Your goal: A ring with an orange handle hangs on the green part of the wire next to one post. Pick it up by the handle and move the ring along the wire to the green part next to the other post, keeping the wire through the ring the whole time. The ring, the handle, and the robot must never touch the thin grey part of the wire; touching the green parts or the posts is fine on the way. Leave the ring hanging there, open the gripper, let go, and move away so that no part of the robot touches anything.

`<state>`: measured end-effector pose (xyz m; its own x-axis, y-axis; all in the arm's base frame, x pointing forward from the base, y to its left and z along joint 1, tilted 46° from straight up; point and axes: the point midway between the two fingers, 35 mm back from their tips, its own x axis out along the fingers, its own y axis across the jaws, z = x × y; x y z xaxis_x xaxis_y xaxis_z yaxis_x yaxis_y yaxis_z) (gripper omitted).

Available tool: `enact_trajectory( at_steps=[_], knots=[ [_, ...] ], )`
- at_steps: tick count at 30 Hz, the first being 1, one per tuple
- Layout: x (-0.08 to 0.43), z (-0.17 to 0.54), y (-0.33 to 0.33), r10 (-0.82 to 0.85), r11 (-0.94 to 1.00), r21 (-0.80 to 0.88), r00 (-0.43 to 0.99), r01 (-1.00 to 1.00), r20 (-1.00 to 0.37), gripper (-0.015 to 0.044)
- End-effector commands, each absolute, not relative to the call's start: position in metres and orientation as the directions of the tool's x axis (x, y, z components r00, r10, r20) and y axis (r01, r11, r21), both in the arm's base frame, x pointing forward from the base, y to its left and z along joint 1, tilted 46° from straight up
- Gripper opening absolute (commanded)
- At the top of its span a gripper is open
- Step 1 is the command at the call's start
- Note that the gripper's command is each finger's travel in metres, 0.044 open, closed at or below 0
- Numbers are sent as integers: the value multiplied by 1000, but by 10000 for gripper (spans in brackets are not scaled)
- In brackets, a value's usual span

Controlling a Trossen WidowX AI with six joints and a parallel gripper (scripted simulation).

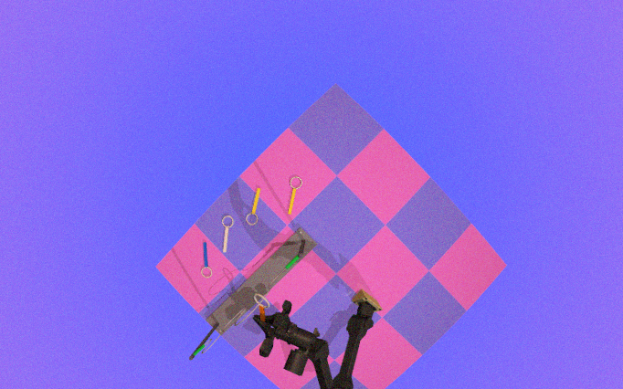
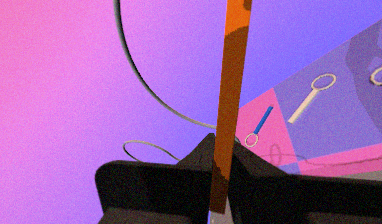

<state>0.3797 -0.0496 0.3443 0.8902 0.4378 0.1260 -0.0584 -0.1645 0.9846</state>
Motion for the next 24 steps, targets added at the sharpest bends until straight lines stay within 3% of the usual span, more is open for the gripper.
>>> enact_trajectory(
  at_steps=[1,24],
  knots=[
    [380,344,-50,424,-216,975,894,-57,146,-150],
    [380,353,-53,347,-486,871,899,-70,266,-150]
  ],
)
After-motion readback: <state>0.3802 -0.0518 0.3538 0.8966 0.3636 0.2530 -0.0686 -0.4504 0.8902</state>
